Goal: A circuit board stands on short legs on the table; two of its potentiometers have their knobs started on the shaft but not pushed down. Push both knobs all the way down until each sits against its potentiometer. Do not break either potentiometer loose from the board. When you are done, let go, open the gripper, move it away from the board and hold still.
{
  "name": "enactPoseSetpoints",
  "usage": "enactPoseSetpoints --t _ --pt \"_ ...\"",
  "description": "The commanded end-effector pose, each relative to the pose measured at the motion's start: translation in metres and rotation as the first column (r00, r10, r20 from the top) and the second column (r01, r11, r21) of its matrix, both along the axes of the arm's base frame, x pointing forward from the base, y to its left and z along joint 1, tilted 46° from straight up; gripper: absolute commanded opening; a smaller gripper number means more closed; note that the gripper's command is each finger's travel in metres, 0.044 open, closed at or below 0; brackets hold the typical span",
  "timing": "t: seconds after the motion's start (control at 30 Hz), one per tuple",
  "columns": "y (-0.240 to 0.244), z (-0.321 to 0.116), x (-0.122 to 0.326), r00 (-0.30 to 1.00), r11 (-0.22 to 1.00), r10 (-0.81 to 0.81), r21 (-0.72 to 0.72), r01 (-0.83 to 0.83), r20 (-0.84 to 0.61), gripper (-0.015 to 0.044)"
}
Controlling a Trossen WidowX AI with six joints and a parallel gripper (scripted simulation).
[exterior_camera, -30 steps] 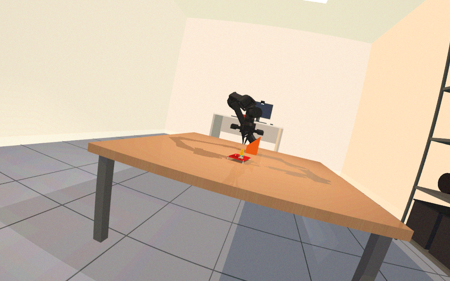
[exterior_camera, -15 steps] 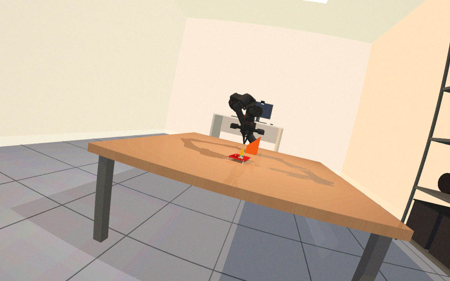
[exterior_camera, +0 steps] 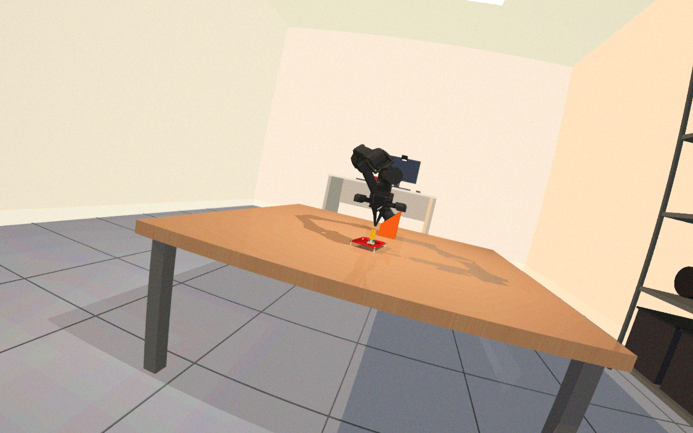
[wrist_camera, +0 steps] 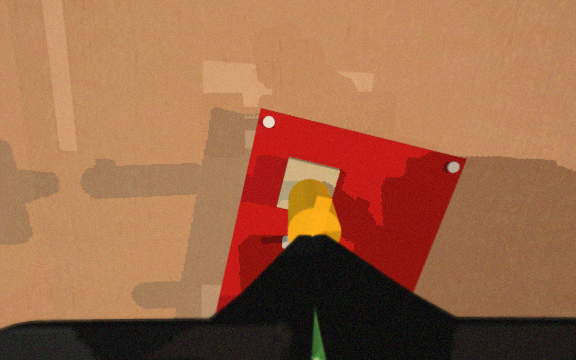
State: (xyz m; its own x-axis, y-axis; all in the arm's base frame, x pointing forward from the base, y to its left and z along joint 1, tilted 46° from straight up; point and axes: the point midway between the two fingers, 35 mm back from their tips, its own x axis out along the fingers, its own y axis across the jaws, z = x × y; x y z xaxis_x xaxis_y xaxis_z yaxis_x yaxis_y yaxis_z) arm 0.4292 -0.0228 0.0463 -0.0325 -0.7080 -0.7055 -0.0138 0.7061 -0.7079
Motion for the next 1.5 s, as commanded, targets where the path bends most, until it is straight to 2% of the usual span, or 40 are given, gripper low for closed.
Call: enactPoseSetpoints --t 0.0,1.47 --pt "-0.0080 -0.0056 -0.0020 1.000 1.000 -0.001 -0.006 0.001 -0.010 0.0000" --pt "-0.0136 -0.0110 -0.0024 1.000 1.000 -0.001 -0.006 0.001 -0.010 0.0000"
